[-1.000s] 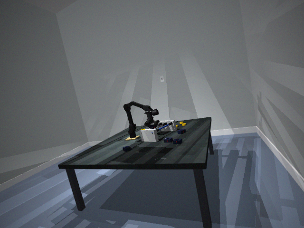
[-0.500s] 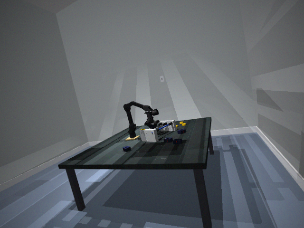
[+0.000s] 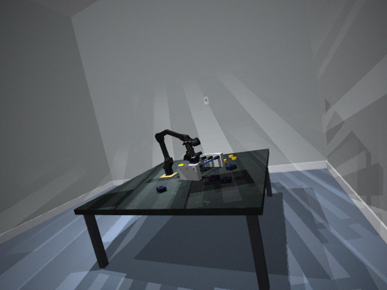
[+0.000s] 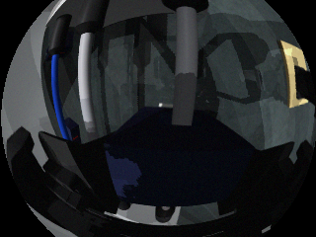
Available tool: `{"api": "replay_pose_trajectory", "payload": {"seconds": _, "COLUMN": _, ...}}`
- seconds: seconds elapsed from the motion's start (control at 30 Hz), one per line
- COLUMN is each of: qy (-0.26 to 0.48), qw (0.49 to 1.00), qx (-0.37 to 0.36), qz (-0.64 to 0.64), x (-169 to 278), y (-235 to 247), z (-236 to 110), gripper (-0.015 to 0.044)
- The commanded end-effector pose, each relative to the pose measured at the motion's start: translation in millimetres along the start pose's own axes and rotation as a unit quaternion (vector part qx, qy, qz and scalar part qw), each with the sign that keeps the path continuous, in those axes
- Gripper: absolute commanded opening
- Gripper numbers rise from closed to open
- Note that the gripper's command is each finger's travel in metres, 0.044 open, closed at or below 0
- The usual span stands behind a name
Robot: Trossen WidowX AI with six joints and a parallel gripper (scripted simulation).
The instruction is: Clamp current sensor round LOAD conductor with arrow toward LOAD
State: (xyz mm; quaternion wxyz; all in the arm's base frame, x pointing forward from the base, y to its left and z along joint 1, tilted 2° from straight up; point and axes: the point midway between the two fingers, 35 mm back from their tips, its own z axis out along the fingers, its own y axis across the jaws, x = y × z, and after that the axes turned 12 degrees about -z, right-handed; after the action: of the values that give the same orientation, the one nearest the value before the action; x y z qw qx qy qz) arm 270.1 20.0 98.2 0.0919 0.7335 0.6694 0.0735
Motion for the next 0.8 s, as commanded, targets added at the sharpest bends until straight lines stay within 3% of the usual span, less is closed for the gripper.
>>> {"api": "replay_pose_trajectory", "payload": {"seconds": 0.0, "qy": 0.002, "qw": 1.0, "qx": 0.001, "qz": -0.001, "x": 0.6, "y": 1.2, "z": -0.4, "gripper": 0.0}}
{"api": "replay_pose_trajectory", "payload": {"seconds": 0.13, "qy": 0.002, "qw": 1.0, "qx": 0.001, "qz": -0.001, "x": 0.6, "y": 1.2, "z": -0.4, "gripper": 0.0}}
{"api": "replay_pose_trajectory", "payload": {"seconds": 0.7, "qy": 0.003, "qw": 1.0, "qx": 0.005, "qz": -0.001, "x": 0.1, "y": 1.1, "z": -1.3, "gripper": 0.044}}
{"api": "replay_pose_trajectory", "payload": {"seconds": 0.77, "qy": 0.0, "qw": 1.0, "qx": 0.003, "qz": 0.0, "x": -0.1, "y": -0.1, "z": 0.3, "gripper": 0.0387}}
